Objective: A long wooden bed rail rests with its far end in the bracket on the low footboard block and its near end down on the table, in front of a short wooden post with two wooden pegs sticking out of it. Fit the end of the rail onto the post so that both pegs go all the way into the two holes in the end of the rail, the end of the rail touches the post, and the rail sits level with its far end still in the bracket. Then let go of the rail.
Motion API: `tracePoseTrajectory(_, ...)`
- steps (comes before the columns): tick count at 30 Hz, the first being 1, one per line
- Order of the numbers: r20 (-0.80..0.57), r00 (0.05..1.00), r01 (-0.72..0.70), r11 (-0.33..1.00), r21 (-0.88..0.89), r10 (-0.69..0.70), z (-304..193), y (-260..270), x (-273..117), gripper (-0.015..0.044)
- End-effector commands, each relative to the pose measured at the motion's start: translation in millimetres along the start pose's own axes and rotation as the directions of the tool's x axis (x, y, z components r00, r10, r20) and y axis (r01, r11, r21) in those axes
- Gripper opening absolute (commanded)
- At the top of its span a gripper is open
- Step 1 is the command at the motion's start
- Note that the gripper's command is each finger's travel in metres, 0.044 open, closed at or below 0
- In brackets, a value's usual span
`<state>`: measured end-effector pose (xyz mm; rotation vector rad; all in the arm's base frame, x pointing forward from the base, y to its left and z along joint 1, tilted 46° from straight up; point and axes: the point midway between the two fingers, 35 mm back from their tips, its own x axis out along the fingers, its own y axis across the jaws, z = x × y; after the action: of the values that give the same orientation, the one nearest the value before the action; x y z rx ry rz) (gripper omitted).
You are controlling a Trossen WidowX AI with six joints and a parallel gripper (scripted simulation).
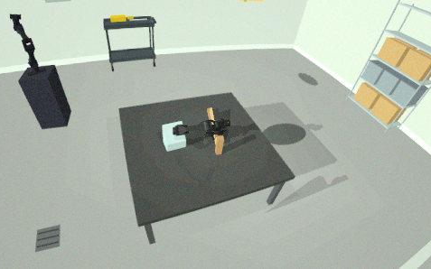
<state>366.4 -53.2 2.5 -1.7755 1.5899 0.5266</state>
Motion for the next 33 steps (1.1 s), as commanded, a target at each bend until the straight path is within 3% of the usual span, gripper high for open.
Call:
tracePoseTrajectory(1,-0.002,1.0,0.002,1.0,-0.003,-0.002,0.0,-0.2,0.2,0.0125)
tracePoseTrajectory(3,-0.002,1.0,0.002,1.0,-0.003,-0.002,0.0,-0.2,0.2,0.0072)
tracePoseTrajectory(11,-0.002,1.0,0.002,1.0,-0.003,-0.002,0.0,-0.2,0.2,0.0)
tracePoseTrajectory(33,-0.002,1.0,0.002,1.0,-0.003,-0.002,0.2,-0.4,-5.2,0.0)
